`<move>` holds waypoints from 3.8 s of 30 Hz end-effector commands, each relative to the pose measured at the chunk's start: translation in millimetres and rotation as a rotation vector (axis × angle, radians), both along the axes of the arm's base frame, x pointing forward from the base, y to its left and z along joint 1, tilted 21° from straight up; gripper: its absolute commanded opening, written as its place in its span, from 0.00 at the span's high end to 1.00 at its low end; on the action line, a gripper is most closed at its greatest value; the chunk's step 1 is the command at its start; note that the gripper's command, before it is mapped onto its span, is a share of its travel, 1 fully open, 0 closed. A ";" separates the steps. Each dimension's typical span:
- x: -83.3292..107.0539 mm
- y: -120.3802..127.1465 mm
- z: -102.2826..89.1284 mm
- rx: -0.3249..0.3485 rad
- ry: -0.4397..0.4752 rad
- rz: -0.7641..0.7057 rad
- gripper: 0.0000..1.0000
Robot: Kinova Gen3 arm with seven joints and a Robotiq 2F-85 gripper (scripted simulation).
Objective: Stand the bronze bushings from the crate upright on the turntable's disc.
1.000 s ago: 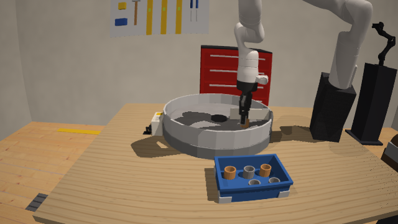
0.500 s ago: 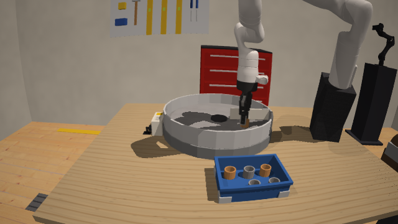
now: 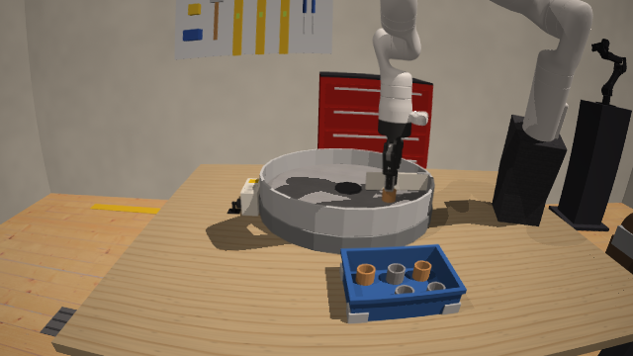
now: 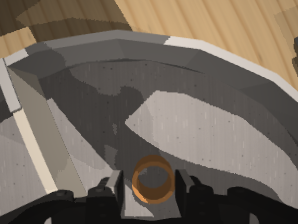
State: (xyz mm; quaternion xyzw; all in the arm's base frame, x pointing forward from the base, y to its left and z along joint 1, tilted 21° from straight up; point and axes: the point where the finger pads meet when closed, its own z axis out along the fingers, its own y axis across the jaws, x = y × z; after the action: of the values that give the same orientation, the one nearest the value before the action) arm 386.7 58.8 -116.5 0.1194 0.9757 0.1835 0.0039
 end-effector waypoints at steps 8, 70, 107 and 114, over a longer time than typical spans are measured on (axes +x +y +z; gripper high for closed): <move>2.3 -13.4 39.3 0.002 -0.012 -0.006 0.60; -2.3 3.6 49.5 0.004 -0.001 -0.035 0.61; -40.0 132.8 97.3 0.017 0.081 -0.247 0.61; -47.5 157.8 106.6 0.020 0.096 -0.288 0.61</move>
State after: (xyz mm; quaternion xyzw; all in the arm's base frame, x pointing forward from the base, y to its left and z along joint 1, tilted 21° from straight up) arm 341.6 202.1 -17.2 0.2758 0.9442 0.1792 -0.0188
